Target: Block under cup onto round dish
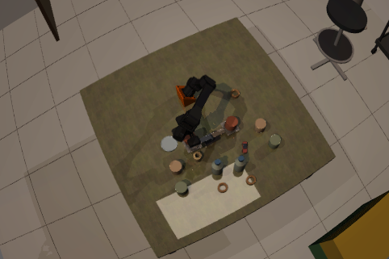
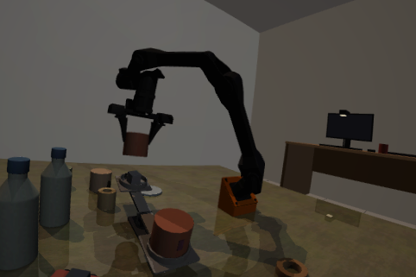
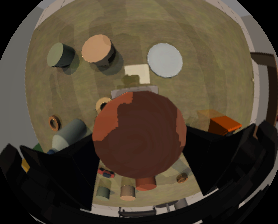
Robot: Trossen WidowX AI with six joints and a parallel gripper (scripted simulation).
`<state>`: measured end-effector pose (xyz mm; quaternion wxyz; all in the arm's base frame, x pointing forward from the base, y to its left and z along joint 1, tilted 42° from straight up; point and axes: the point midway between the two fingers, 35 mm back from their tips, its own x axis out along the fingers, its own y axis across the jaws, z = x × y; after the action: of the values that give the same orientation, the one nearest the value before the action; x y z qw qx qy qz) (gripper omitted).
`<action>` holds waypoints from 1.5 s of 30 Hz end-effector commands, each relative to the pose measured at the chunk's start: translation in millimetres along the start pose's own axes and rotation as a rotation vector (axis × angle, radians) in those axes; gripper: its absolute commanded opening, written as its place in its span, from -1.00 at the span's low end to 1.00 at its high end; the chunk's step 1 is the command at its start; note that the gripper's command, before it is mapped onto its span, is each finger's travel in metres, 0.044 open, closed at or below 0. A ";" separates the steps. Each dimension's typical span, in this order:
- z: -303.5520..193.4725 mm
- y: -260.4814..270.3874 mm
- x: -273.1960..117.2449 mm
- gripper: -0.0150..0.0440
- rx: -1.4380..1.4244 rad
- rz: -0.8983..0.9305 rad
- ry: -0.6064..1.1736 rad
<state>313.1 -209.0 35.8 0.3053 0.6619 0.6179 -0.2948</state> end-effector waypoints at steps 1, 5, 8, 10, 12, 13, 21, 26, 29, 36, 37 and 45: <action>0.3 0.0 0.1 -0.49 0.001 0.001 0.000; 0.3 0.0 0.1 -0.49 0.001 0.001 0.000; 0.3 0.0 0.1 -0.49 0.001 0.001 0.000; 0.3 0.0 0.1 -0.49 0.001 0.001 0.000; 0.3 0.0 0.1 -0.49 0.001 0.001 0.000; 0.3 0.0 0.1 -0.49 0.001 0.001 0.000; 0.3 0.0 0.1 -0.49 0.001 0.001 0.000; 0.3 0.0 0.1 -0.49 0.001 0.001 0.000; 0.3 0.0 0.1 -0.49 0.001 0.001 0.000; 0.3 0.0 0.1 -0.49 0.001 0.001 0.000; 0.3 0.0 0.1 -0.49 0.001 0.001 0.000; 8.4 -5.4 1.8 -0.49 0.000 0.000 -0.003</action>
<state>312.6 -209.1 34.8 0.3044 0.6622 0.6180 -0.2949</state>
